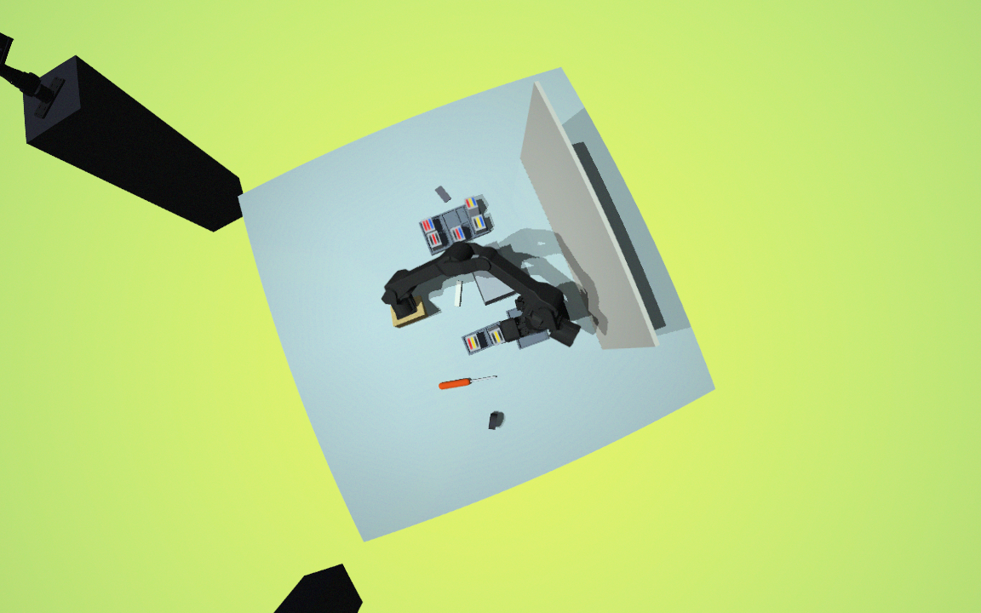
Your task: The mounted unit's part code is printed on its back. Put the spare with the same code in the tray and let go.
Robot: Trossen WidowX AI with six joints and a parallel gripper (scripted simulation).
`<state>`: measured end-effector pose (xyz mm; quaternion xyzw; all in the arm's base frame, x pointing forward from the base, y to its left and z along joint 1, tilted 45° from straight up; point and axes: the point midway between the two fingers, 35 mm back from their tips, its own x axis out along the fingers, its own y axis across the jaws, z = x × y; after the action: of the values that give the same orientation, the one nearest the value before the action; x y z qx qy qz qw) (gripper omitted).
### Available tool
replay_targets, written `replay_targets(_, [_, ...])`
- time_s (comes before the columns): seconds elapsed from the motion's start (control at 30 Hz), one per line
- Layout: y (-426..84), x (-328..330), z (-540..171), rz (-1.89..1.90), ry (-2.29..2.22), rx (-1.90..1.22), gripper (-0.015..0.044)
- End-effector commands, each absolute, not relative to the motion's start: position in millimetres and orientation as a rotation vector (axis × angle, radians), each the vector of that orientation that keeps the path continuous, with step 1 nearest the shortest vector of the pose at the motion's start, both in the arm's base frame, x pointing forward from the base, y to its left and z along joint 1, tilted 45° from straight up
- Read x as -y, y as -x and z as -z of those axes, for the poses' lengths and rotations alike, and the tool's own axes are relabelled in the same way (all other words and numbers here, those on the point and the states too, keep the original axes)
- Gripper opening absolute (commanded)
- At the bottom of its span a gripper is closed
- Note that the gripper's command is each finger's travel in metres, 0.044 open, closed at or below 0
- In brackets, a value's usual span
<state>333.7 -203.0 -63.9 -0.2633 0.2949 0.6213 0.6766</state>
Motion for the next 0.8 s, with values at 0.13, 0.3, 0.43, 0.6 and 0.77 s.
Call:
replay_targets(0.13, [-334.6,198.8,67.5,-1.393,0.590,-0.662,0.0000])
replay_targets(0.3, [-335.0,196.4,70.1,-1.393,0.590,-0.662,0.0000])
replay_targets(0.43, [-335.2,194.5,72.1,-1.393,0.590,-0.662,0.0000])
replay_targets(0.6, [-335.4,192.1,74.6,-1.393,0.590,-0.662,0.0000])
replay_targets(0.77, [-335.6,189.7,77.1,-1.393,0.590,-0.662,0.0000])
